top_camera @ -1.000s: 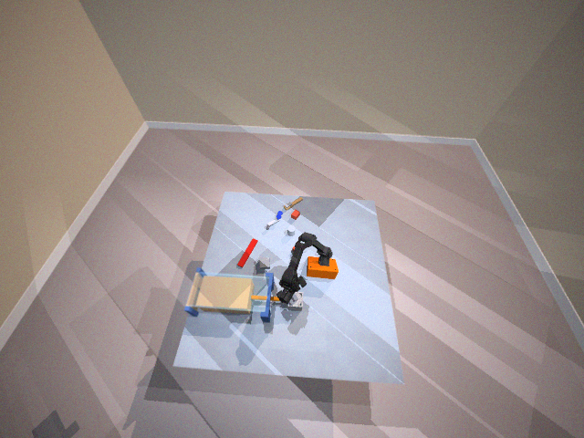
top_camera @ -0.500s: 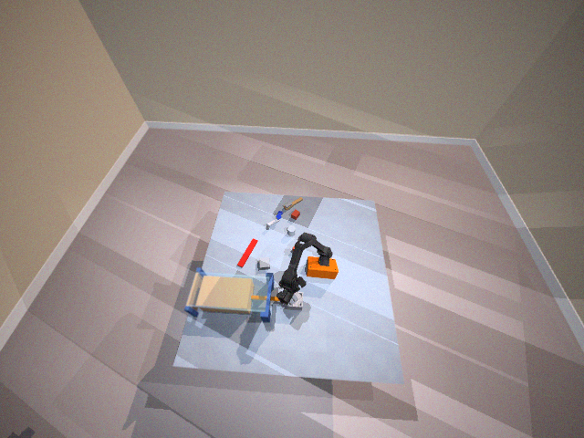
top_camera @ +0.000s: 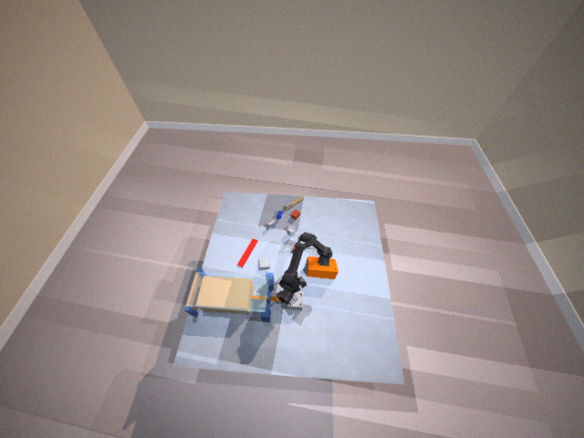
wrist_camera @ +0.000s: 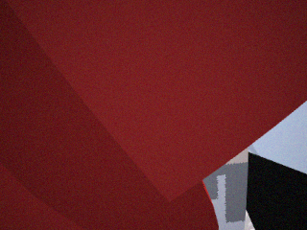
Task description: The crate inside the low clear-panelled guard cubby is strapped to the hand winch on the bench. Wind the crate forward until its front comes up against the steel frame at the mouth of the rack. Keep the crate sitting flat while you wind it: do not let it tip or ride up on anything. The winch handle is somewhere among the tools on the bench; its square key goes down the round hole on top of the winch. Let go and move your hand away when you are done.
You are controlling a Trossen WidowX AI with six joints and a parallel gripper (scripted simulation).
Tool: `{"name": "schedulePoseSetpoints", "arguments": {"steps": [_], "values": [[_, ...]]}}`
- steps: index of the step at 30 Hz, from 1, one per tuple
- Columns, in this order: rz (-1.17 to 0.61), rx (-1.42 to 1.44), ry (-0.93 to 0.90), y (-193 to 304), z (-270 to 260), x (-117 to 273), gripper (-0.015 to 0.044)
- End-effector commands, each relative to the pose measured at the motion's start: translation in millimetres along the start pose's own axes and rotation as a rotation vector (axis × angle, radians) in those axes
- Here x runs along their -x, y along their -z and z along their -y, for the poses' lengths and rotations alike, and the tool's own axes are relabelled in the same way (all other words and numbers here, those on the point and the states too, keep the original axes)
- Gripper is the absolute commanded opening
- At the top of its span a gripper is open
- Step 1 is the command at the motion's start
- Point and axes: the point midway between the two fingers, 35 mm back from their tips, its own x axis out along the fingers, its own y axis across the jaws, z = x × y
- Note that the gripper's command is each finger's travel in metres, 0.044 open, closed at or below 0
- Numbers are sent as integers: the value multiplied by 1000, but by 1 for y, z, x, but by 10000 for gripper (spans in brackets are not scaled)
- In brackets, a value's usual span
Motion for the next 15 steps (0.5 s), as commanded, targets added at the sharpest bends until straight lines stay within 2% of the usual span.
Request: {"name": "schedulePoseSetpoints", "arguments": {"steps": [1,15], "values": [[-6,-48,9,1,2,-4,0],[-6,21,2,1,-1,-4,0]]}}
